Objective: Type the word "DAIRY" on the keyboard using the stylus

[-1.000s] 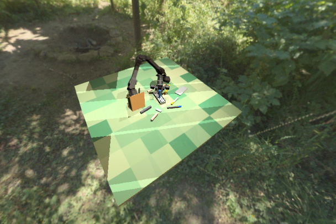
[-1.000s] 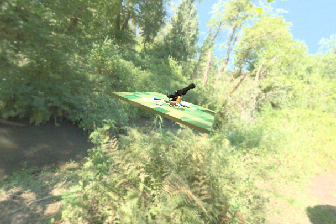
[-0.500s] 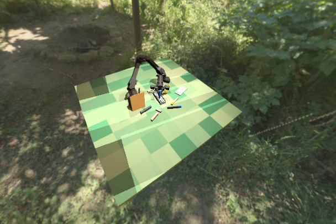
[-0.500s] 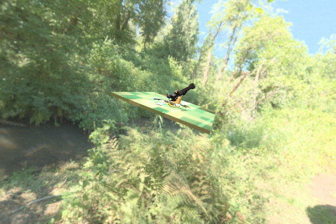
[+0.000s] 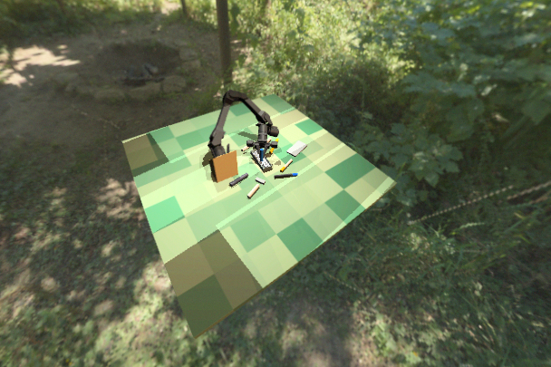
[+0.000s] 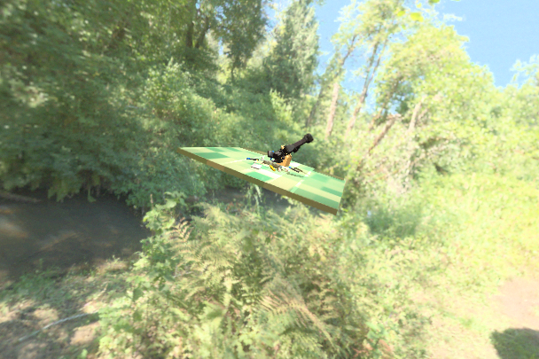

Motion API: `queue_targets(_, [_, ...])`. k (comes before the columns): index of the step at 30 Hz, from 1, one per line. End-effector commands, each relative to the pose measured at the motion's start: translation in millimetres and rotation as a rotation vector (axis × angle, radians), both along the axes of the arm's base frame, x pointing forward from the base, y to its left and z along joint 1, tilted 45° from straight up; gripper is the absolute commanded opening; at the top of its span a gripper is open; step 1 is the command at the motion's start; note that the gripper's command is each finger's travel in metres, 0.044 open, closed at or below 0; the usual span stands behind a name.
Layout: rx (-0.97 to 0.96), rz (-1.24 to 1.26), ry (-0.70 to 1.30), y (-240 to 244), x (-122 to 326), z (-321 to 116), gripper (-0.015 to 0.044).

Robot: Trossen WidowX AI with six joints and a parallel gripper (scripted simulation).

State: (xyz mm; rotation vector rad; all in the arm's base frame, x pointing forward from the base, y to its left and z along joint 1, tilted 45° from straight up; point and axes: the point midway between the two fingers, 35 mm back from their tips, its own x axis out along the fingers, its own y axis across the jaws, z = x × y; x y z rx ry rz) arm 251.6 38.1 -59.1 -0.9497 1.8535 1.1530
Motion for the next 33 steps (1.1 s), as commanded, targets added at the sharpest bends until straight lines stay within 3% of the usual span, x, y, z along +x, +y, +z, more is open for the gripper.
queue_targets(1, [0.002,-0.005,0.004,1,-1,-2,0.0081])
queue_targets(24, [0.001,-0.012,0.006,-25,1,23,0.0084])
queue_targets(27, [0.001,-0.012,0.006,-25,1,23,0.0064])
queue_targets(30, [0.002,-0.011,0.005,-20,2,29,0.0000])
queue_targets(33, [0.002,-0.009,0.004,-8,3,42,0.0000])
